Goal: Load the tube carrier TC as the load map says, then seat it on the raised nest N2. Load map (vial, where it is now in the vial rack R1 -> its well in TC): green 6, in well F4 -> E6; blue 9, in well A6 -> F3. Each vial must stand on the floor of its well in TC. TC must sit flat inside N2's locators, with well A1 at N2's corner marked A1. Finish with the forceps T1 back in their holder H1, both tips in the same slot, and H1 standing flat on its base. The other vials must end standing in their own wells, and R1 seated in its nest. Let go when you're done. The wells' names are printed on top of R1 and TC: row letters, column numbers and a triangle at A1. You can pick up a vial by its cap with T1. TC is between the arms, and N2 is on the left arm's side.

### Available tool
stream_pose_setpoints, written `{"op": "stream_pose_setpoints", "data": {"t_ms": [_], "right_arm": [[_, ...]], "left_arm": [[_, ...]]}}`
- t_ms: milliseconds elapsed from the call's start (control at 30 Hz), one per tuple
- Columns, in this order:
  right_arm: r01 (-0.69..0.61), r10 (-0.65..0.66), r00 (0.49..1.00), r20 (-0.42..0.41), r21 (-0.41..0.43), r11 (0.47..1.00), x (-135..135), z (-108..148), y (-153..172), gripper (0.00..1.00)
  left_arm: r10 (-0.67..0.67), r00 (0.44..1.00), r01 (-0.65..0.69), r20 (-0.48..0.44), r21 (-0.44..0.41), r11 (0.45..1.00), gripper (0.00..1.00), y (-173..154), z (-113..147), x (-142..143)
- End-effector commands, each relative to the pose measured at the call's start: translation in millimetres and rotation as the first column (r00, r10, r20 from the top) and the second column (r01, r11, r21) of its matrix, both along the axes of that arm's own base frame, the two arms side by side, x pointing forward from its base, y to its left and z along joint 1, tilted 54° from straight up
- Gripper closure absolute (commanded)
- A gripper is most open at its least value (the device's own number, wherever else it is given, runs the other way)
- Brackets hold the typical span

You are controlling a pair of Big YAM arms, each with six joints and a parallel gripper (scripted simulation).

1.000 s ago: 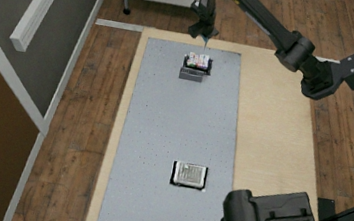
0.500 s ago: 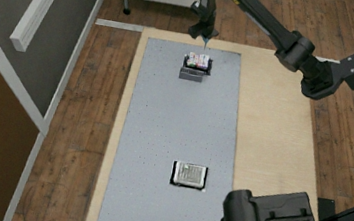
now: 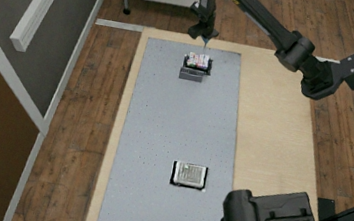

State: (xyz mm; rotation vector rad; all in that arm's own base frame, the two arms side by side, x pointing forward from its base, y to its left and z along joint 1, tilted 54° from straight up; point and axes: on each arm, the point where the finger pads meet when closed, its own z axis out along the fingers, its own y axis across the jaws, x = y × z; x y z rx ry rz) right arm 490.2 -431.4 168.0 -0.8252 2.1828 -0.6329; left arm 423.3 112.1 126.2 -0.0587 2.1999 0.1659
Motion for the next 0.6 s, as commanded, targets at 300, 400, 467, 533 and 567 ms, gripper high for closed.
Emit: {"op": "stream_pose_setpoints", "data": {"t_ms": [300,400,467,533,567], "right_arm": [[-0.011,0.010,1.000,0.002,0.007,1.000,18.5,-10.2,0.1,0.90],[-0.010,0.010,1.000,-0.012,0.023,1.000,16.8,-14.0,2.4,0.90],[-0.009,0.010,1.000,-0.015,0.026,1.000,16.7,-15.1,2.8,0.89],[-0.009,0.009,1.000,-0.018,0.028,1.000,16.7,-16.1,3.0,0.89],[-0.009,0.009,1.000,-0.018,0.028,1.000,16.9,-16.2,3.0,0.89]], "left_arm": [[-0.003,1.000,0.003,0.001,0.003,1.000,0.00,-0.3,0.3,-0.3],[-0.003,1.000,0.003,0.001,0.003,1.000,0.00,-0.3,0.3,-0.3],[-0.003,1.000,0.003,0.001,0.003,1.000,0.00,-0.3,0.3,-0.3],[-0.003,1.000,0.003,0.001,0.003,1.000,0.00,-0.3,0.3,-0.3],[-0.003,1.000,0.003,0.001,0.003,1.000,0.00,-0.3,0.3,-0.3]]}}
